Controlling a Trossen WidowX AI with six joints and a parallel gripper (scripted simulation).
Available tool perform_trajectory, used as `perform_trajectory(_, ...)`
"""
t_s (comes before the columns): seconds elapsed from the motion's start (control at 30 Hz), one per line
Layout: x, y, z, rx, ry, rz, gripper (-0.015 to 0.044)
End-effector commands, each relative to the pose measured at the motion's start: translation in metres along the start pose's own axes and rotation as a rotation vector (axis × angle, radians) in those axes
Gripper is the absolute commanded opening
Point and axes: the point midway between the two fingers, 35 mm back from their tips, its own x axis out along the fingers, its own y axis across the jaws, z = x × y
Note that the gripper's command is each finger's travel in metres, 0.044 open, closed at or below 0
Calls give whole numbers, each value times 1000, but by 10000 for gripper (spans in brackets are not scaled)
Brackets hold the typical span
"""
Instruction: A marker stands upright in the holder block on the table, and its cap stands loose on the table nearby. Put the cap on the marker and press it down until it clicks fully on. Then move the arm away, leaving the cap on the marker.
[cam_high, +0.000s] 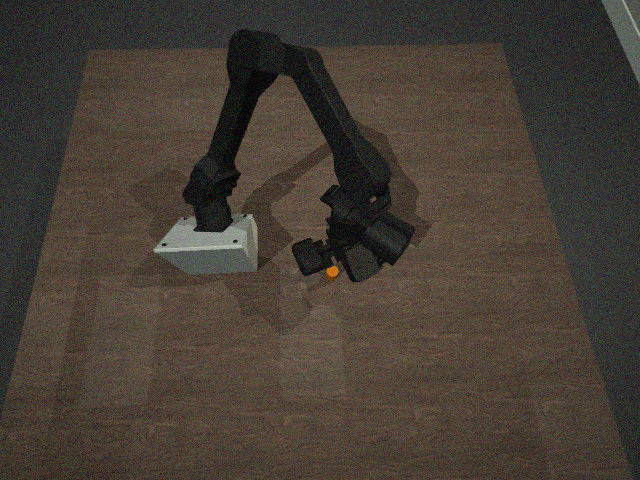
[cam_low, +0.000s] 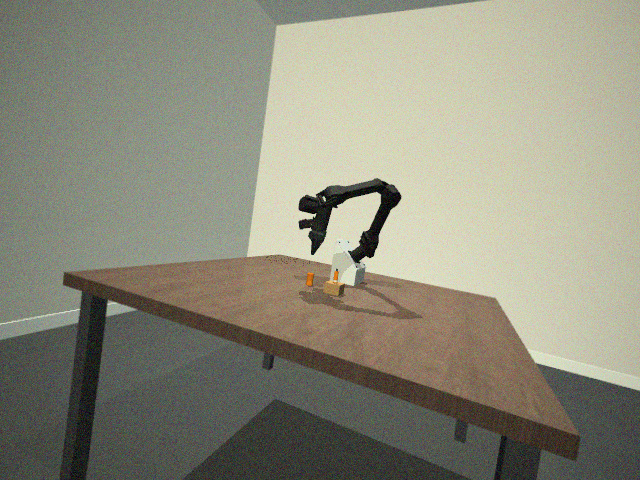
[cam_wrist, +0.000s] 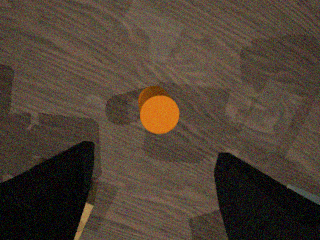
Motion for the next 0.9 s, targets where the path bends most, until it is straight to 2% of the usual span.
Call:
perform_trajectory(0.0, 17, -13, -10, 196, 129, 39, 240)
perform_trajectory(0.17, 20, -12, -5, 196, 128, 40, 240)
perform_trajectory(0.3, 52, -11, -9, 195, 129, 40, 240)
perform_trajectory(0.87, 78, -9, -10, 195, 129, 41, 240)
